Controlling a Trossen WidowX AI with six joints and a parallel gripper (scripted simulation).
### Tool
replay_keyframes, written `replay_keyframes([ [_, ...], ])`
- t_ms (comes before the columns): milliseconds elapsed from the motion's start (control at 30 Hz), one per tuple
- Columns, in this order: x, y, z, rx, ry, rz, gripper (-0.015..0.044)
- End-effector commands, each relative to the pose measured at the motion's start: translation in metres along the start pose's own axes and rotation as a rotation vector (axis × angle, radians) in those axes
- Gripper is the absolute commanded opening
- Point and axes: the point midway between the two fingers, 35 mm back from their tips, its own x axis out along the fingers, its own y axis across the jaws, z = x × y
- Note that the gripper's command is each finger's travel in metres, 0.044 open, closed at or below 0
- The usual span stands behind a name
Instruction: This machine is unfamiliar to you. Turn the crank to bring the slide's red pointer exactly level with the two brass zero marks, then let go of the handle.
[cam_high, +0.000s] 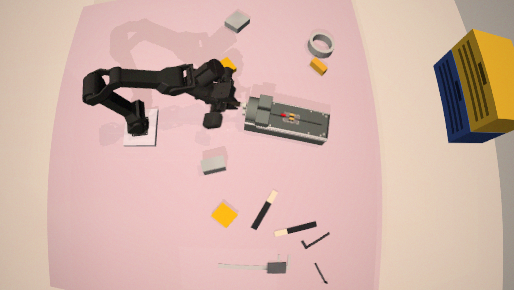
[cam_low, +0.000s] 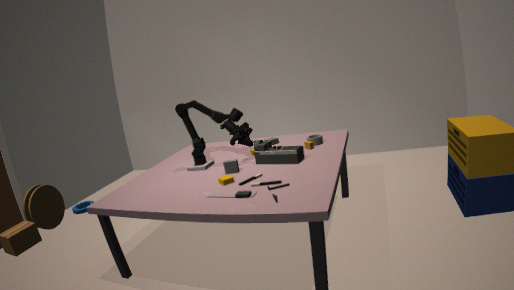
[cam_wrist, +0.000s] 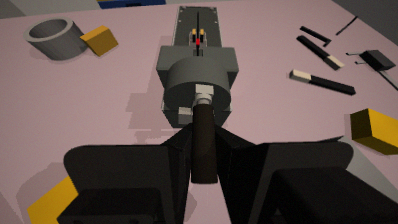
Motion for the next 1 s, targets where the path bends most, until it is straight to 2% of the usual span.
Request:
replay_keyframes([
  [0,0.0007,-0.0091,-0.0011,0.007,-0.001,-0.027,0.0],
  [967,0.0041,-0.0149,-0.0046,0.007,-0.001,-0.027,0.0],
])
